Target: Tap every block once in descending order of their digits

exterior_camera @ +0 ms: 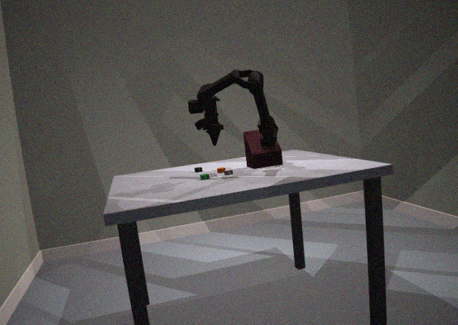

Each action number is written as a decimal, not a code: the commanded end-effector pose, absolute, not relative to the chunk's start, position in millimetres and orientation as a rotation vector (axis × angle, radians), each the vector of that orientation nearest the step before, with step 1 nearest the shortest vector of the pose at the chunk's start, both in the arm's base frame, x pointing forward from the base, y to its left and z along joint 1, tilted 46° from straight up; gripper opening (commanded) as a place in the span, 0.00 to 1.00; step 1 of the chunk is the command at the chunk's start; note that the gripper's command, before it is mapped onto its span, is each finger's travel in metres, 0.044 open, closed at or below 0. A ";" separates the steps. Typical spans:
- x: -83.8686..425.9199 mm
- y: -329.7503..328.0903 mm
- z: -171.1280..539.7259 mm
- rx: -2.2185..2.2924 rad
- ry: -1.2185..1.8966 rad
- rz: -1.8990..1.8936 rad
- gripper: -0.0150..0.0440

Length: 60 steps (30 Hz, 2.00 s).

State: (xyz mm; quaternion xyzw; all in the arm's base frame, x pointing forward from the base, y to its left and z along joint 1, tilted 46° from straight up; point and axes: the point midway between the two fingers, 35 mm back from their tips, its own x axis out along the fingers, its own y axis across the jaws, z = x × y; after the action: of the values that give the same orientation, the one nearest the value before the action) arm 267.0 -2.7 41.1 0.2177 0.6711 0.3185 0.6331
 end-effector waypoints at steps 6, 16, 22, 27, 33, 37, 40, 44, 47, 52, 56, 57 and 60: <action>241.4 -10.5 25.7 0.490 1.532 0.751 0.29; 232.1 45.3 -28.7 0.493 1.530 0.754 0.29; 231.7 49.2 -32.8 0.493 1.530 0.754 0.29; 231.0 54.9 -38.4 0.493 1.530 0.754 0.29; 229.7 61.8 -45.0 0.494 1.530 0.755 0.29; 228.7 66.1 -49.0 0.494 1.530 0.756 0.29; 228.5 66.8 -49.7 0.494 1.530 0.756 0.29; 228.5 66.8 -49.7 0.494 1.530 0.756 0.29; 232.0 51.5 -35.2 0.491 1.529 0.754 0.29; 232.1 45.3 -28.7 0.493 1.530 0.754 0.29; 247.8 61.8 10.4 0.484 1.531 0.746 0.47; 251.8 69.7 27.7 0.482 1.531 0.744 0.51; 254.9 92.4 75.9 0.479 1.530 0.744 0.64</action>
State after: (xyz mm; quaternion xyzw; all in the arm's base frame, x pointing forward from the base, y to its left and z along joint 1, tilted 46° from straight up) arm 249.4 70.6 27.4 0.2140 0.6751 0.3214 0.6286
